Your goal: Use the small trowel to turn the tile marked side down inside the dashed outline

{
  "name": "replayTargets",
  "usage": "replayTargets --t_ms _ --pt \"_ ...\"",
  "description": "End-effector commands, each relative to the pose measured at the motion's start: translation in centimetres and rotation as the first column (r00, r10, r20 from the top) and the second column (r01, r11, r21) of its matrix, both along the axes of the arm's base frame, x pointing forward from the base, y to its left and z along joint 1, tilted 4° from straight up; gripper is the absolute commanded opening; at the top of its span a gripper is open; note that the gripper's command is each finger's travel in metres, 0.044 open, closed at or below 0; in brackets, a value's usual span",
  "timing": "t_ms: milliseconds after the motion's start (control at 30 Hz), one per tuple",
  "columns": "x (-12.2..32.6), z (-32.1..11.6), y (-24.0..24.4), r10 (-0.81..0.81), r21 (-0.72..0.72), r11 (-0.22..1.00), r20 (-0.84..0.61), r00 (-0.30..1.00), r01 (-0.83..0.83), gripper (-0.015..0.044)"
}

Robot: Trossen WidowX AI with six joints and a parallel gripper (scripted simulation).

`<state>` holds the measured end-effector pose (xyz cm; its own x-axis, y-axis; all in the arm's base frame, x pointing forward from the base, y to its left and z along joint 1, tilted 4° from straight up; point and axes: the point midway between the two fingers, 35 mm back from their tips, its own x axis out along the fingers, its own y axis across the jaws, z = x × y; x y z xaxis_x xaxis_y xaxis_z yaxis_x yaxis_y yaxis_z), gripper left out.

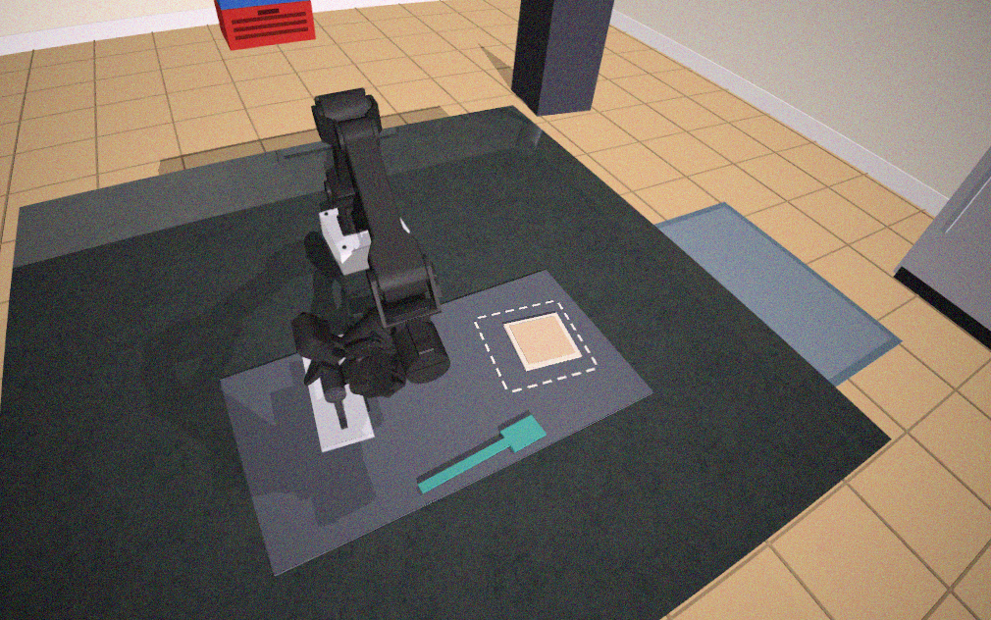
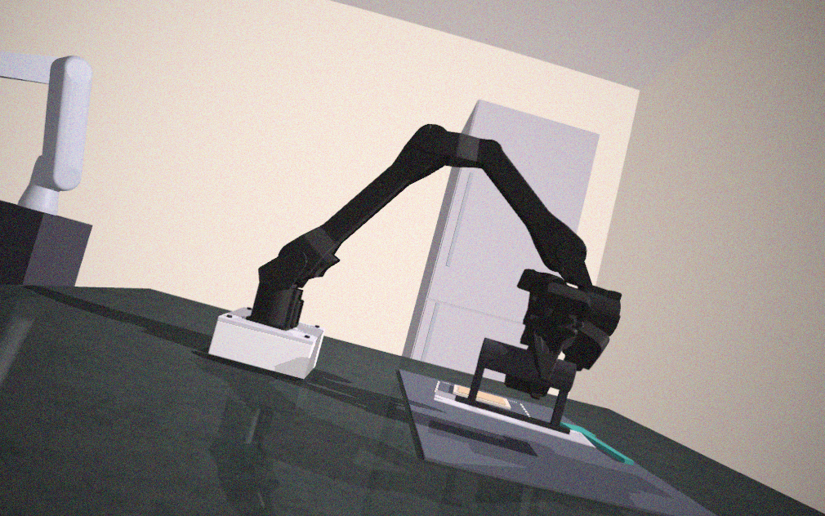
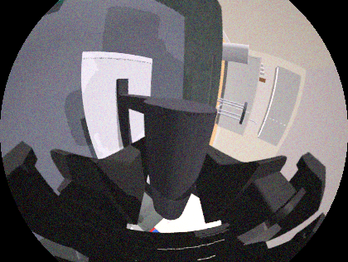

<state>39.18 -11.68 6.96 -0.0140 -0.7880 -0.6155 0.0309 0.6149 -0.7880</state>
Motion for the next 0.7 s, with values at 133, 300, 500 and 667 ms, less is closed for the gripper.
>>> replayTargets --t_ms 133,300,500,667 --pt "0.3 0.8 -0.8 -0.048 -0.045 0.998 0.035 0.998 0.049 0.0000" --pt "0.3 0.8 -0.8 -0.048 -0.045 0.998 0.035 0.998 0.050 0.0000" --pt "0.5 -0.1 -0.9 -0.052 -0.043 0.998 0.035 0.998 0.053 0.0000" --pt "0.6 -0.9 -1.0 -0.055 -0.040 0.998 0.035 0.998 0.057 0.0000"
